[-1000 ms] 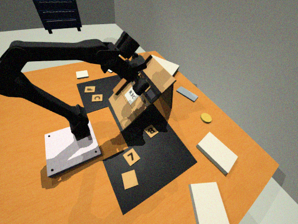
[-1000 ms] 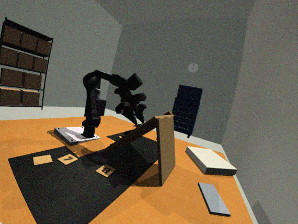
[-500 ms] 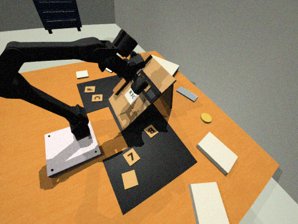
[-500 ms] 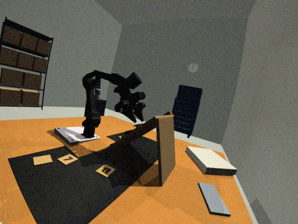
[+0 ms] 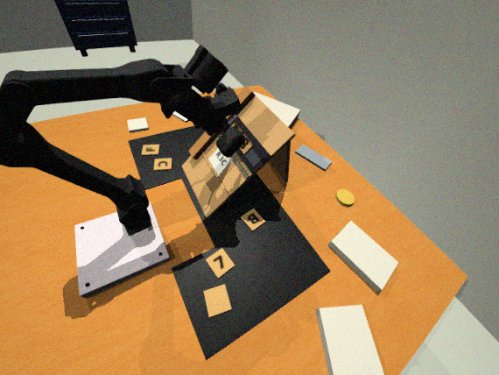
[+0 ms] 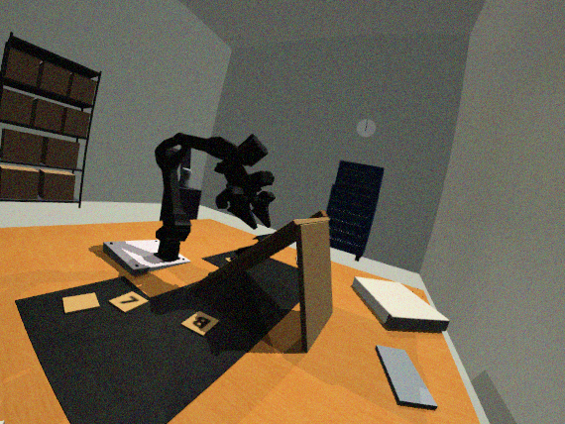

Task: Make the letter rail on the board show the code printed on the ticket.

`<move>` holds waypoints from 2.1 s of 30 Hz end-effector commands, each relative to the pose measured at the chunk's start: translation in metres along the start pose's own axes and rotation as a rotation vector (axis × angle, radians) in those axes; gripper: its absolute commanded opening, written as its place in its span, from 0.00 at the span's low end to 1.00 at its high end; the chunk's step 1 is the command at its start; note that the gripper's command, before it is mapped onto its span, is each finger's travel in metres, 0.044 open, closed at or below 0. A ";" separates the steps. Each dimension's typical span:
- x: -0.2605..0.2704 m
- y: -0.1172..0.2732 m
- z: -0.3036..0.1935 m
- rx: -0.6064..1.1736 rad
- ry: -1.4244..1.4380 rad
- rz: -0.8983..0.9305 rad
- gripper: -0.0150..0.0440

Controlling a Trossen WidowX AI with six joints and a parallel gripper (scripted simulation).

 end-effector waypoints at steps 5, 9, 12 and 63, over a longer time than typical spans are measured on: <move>-0.002 0.005 0.001 0.000 -0.002 -0.004 0.75; -0.001 0.003 0.000 0.001 -0.003 -0.004 0.62; -0.001 0.003 0.000 0.001 -0.003 -0.004 0.49; -0.039 -0.017 0.025 0.687 -0.001 0.042 0.25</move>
Point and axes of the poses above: the point midway between the two fingers, 35 mm back from their tips, its own y axis back along the fingers, its own x axis across the jaws, z = x × y, the point moved 1 cm from there along y, back along the fingers, and after that the axes turned 4 degrees about y, right-handed, at the moved point
